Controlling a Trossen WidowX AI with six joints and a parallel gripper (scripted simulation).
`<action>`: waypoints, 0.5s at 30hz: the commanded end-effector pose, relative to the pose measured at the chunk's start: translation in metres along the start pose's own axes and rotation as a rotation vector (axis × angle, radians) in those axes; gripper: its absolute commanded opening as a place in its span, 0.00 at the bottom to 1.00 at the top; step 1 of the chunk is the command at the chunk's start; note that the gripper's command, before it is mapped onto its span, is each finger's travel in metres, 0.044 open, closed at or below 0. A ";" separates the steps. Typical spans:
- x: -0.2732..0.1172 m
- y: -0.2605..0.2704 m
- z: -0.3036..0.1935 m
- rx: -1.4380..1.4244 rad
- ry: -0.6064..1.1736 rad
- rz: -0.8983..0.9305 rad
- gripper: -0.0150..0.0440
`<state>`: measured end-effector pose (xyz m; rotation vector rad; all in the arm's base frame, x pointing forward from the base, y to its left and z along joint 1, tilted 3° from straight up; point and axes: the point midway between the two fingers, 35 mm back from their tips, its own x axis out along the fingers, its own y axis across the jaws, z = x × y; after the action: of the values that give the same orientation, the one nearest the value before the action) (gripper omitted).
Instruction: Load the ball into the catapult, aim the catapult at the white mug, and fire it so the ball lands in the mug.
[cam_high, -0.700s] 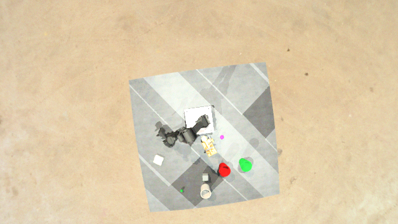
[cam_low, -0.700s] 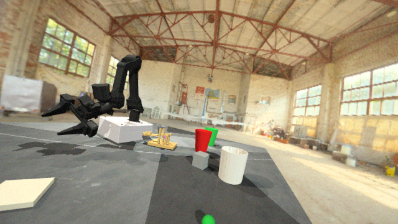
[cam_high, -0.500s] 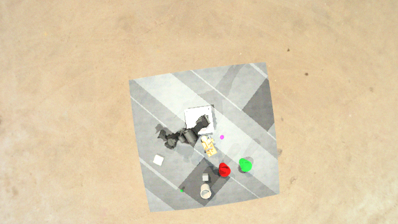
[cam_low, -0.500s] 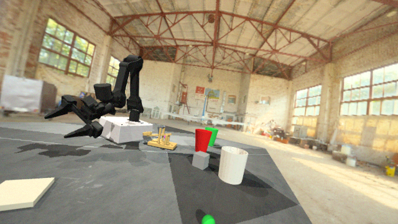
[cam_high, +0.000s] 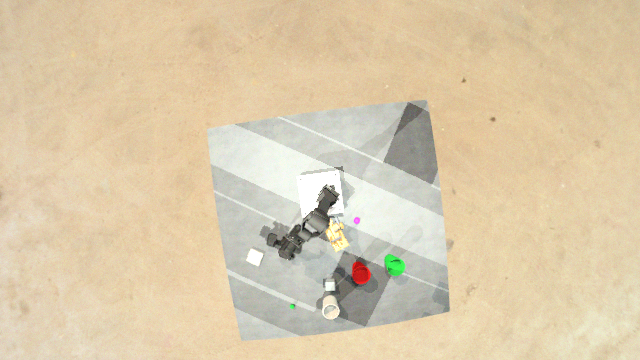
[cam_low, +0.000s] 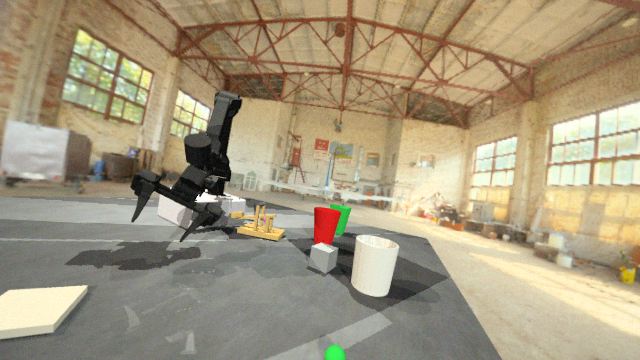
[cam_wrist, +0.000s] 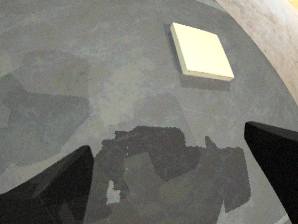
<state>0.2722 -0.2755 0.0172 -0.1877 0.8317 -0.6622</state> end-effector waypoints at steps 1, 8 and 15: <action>-0.008 0.040 0.021 -0.051 0.016 0.120 1.00; -0.034 0.103 0.042 -0.158 0.079 0.300 1.00; -0.078 0.161 0.051 -0.289 0.162 0.465 1.00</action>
<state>0.3429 -0.1393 0.0282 -0.1859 1.0356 -0.2111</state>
